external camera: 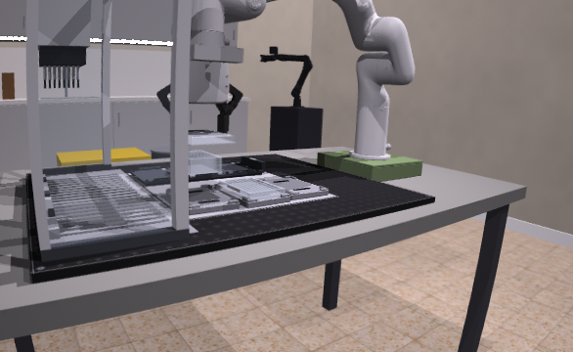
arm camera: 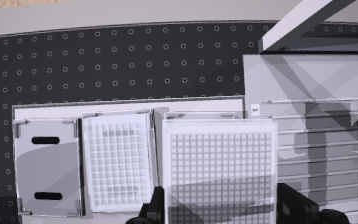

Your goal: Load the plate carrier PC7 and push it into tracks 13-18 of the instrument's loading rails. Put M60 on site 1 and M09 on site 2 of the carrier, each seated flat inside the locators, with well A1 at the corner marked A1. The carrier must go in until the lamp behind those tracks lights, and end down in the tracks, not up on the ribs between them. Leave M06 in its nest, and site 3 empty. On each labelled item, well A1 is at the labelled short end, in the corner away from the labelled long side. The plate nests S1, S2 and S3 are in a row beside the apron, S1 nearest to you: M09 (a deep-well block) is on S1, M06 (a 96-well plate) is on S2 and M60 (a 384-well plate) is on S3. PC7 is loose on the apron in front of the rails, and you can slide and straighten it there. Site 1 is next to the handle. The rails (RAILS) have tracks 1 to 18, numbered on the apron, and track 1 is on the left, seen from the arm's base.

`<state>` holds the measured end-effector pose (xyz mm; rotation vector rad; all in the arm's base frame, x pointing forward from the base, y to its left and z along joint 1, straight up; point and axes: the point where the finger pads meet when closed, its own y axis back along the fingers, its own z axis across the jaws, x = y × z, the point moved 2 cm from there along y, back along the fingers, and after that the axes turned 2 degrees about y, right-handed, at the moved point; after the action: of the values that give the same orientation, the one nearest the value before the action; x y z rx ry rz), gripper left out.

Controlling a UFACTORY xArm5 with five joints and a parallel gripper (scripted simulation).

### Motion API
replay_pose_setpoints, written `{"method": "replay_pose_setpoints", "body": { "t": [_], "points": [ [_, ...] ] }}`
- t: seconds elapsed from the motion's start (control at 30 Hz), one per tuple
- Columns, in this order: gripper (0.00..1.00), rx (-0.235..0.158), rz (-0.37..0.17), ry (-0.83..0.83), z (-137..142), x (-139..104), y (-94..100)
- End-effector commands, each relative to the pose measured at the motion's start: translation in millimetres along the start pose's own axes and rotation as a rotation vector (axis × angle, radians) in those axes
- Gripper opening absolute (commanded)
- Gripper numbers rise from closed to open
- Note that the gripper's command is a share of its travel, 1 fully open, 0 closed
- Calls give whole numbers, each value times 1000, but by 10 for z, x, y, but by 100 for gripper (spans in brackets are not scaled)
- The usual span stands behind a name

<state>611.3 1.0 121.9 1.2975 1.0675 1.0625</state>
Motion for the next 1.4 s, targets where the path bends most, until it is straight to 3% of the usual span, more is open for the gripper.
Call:
{"method": "replay_pose_setpoints", "body": {
  "t": [0.0, 0.27, 1.37],
  "points": [
    [0, -4, 4, 0, 11, 1, 56],
    [0, -4, 4, 0, 11, 1, 56],
    [0, -3, 3, 37, -912, -1119, 43]
  ]
}}
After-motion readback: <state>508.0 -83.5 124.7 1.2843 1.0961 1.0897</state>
